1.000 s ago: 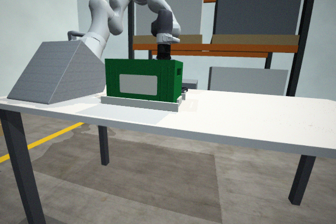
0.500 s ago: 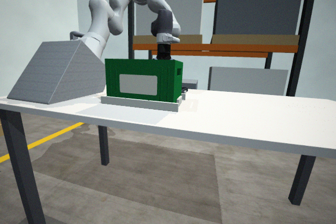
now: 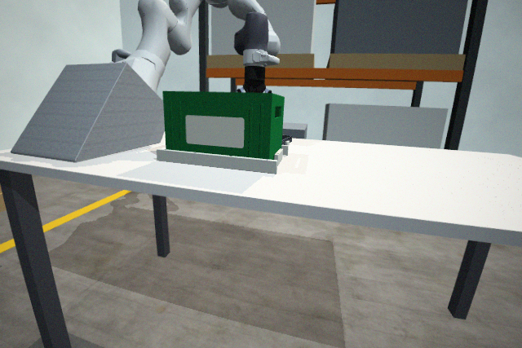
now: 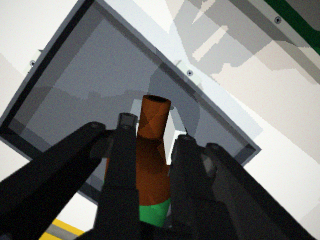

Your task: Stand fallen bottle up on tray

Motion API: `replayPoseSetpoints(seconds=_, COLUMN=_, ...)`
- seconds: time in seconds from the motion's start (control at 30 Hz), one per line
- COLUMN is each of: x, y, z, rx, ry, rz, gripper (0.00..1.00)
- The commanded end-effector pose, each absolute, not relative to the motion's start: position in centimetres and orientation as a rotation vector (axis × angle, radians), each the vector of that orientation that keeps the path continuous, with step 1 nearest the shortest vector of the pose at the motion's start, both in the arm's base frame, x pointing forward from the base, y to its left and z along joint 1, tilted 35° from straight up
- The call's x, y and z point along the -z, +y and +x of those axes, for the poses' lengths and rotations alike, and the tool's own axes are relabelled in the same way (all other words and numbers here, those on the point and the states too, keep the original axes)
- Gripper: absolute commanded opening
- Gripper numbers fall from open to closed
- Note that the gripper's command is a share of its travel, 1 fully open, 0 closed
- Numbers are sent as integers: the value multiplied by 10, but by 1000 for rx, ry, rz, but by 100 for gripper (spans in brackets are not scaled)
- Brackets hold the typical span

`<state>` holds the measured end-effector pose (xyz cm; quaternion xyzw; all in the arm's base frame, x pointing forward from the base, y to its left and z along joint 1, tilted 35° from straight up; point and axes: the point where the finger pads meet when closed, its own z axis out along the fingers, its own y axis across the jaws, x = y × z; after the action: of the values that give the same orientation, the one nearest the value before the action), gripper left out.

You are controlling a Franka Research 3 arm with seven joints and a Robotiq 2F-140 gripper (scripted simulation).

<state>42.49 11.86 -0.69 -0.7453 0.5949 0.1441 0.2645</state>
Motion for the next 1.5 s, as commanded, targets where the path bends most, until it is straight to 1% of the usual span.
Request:
replayPoseSetpoints(seconds=0.0, x=4, y=116, z=425, rx=-394, ry=1614, rz=-2008, gripper=0)
replayPoseSetpoints(seconds=1.47, x=-39, y=86, z=420, rx=-394, ry=1614, rz=-2008, gripper=0)
